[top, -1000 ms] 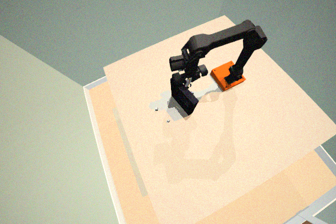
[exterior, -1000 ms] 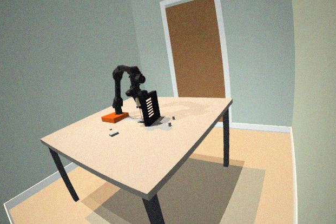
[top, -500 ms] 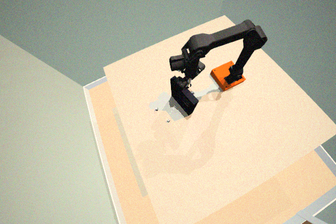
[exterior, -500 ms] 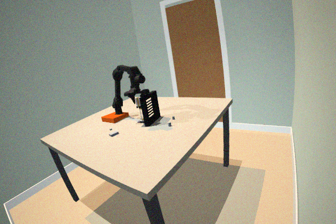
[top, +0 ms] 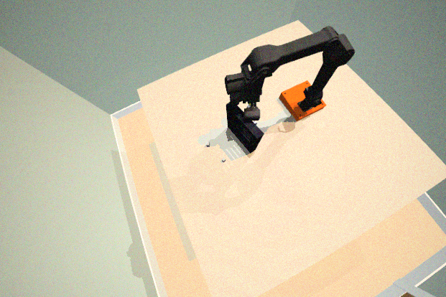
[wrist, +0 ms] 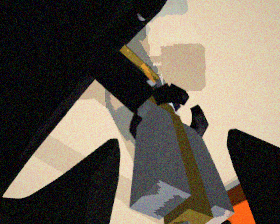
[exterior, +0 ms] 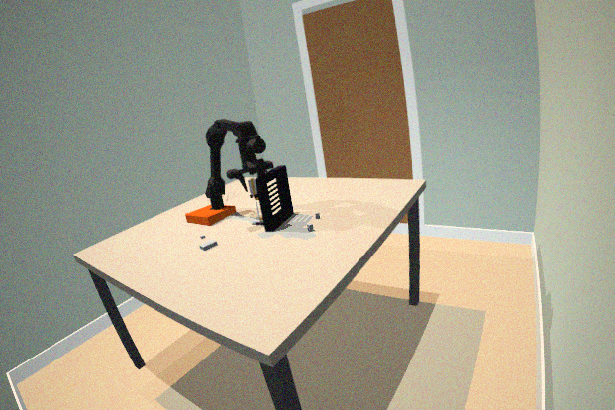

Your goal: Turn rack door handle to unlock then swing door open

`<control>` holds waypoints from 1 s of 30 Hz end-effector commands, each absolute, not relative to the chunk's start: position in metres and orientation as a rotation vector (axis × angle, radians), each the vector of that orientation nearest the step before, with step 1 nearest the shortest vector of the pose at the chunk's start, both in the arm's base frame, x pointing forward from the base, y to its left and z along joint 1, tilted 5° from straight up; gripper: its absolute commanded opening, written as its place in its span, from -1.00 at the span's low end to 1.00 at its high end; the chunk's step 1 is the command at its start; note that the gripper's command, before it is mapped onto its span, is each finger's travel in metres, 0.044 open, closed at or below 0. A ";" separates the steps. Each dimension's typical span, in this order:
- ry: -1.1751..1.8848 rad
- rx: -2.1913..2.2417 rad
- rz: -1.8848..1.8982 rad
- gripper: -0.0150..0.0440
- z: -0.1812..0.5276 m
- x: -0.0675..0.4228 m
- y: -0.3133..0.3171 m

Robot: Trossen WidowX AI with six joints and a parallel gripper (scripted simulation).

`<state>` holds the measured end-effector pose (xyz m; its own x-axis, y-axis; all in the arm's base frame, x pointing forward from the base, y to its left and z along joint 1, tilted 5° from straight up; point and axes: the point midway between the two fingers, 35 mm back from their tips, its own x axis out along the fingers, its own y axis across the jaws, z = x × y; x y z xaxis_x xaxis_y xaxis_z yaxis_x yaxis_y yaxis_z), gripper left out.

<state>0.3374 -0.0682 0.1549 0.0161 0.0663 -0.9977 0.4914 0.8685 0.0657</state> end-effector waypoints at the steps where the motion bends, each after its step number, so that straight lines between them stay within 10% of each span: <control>1: 1.550 0.297 -0.184 0.48 0.155 0.338 -0.067; 30: 1.332 -0.831 0.912 0.48 0.155 0.338 -0.067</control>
